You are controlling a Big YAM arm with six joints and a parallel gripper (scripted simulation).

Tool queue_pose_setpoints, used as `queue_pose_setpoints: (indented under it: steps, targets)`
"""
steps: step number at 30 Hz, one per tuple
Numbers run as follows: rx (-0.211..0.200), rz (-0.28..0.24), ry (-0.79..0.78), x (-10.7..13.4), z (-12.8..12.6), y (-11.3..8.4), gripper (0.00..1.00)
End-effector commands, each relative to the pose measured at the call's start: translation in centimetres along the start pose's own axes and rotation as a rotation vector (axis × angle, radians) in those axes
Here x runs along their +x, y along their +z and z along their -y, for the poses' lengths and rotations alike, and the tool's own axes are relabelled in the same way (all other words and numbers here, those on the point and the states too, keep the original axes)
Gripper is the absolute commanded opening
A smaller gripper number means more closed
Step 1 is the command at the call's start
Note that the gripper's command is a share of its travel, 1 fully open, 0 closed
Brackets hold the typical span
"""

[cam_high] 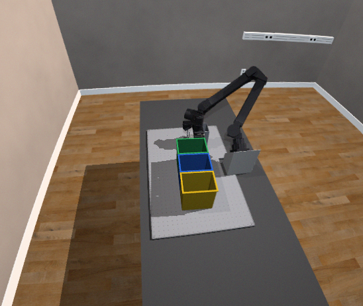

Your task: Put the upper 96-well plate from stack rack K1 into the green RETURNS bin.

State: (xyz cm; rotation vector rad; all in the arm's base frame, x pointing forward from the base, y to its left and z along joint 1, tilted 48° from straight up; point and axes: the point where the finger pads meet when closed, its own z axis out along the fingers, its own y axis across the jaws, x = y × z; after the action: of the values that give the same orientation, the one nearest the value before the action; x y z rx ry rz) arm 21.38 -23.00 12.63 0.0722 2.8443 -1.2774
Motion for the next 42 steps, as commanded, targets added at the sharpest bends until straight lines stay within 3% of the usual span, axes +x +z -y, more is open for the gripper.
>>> queue_pose_setpoints:
  steps: [1, 3, 42]
  targets:
    - [0.005, 0.006, -0.005, -0.3, 0.7, -0.5, 0.00]
    - [0.015, 0.030, 0.021, -1.1, 1.3, -1.5, 0.00]
    - [0.010, 0.035, 0.027, -1.1, 1.4, -7.6, 0.00]
